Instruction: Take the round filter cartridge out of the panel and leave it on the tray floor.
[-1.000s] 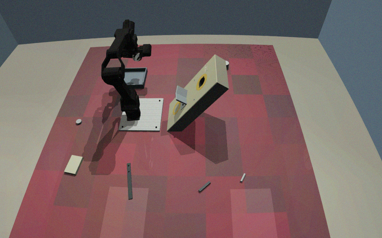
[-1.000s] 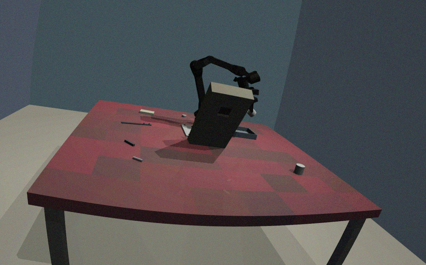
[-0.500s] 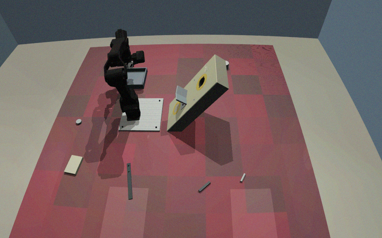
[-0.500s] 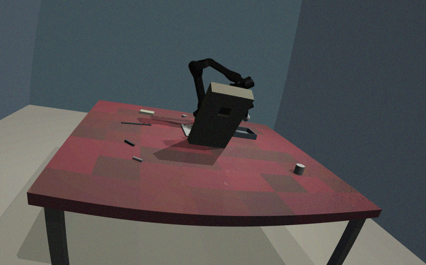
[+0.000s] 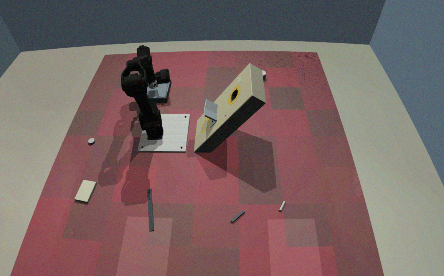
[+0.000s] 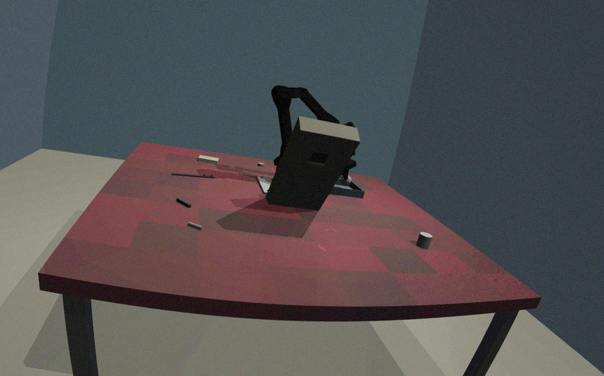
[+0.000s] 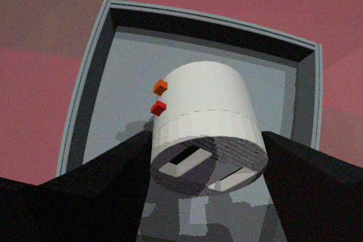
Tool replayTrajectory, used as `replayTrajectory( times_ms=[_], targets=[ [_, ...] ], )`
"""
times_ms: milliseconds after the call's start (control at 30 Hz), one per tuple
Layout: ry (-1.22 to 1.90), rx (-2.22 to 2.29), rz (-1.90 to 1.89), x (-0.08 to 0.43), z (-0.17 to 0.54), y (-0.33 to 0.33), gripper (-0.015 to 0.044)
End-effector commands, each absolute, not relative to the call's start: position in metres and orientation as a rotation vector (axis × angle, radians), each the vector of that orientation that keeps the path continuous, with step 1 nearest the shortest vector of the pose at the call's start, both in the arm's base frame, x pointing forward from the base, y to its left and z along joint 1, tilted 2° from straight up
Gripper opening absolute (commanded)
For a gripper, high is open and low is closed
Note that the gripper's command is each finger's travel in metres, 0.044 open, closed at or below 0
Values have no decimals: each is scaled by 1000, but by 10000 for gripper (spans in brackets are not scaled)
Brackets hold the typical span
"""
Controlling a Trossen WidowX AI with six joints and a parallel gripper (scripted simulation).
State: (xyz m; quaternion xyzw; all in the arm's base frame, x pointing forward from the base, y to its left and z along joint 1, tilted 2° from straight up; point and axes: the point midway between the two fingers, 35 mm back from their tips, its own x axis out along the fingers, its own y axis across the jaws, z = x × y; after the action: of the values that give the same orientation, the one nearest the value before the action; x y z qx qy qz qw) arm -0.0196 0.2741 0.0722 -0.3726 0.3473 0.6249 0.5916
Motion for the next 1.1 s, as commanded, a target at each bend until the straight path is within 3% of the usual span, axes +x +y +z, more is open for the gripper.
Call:
replayTrajectory(
  times_ms=[0,67,633,933,1067],
  targets=[
    [805,-865,1461,-20,59,272,0],
    [805,-865,1461,-20,59,272,0],
    [813,-872,1451,-19,62,272,440],
    [813,-872,1452,-19,130,273,440],
    [802,-860,1456,-20,124,277,440]
  ],
)
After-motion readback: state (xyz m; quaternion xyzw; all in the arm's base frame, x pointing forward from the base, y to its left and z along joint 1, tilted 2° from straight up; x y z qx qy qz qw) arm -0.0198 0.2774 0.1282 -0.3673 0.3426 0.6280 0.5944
